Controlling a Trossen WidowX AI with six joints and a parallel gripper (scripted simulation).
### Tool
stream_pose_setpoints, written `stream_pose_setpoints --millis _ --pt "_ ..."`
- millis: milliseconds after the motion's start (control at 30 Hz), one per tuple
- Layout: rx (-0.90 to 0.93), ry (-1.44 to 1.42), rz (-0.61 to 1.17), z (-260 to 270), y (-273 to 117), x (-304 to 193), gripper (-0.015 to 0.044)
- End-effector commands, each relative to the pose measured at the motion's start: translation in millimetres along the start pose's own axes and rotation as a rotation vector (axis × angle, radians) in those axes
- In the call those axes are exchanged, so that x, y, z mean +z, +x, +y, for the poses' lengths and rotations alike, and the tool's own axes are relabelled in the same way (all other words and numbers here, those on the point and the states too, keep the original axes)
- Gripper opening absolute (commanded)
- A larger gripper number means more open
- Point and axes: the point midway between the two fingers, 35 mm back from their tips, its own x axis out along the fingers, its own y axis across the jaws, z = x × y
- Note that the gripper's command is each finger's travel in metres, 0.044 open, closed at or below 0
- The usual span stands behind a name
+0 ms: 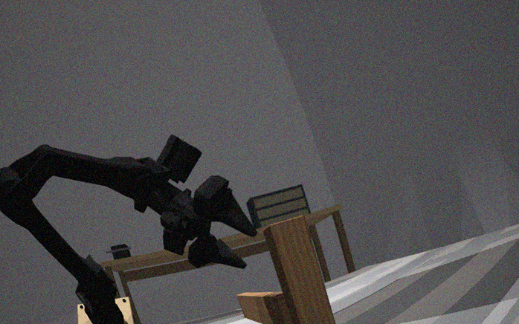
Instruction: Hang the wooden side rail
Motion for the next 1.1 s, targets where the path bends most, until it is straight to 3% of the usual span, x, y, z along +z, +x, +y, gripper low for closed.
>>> stream_pose_setpoints --millis 0,367,700,1067 --pt "-0.036 -0.394 -0.017 1.5 3.2 -7.9 0.044" --pt "-0.167 -1.544 0.009 2.9 10.8 -25.0 0.044" --pt "-0.302 -2.585 0.138 7.9 14.0 -32.4 0.044" --pt "-0.438 -3.383 0.342 13.5 25.8 -39.7 0.044"
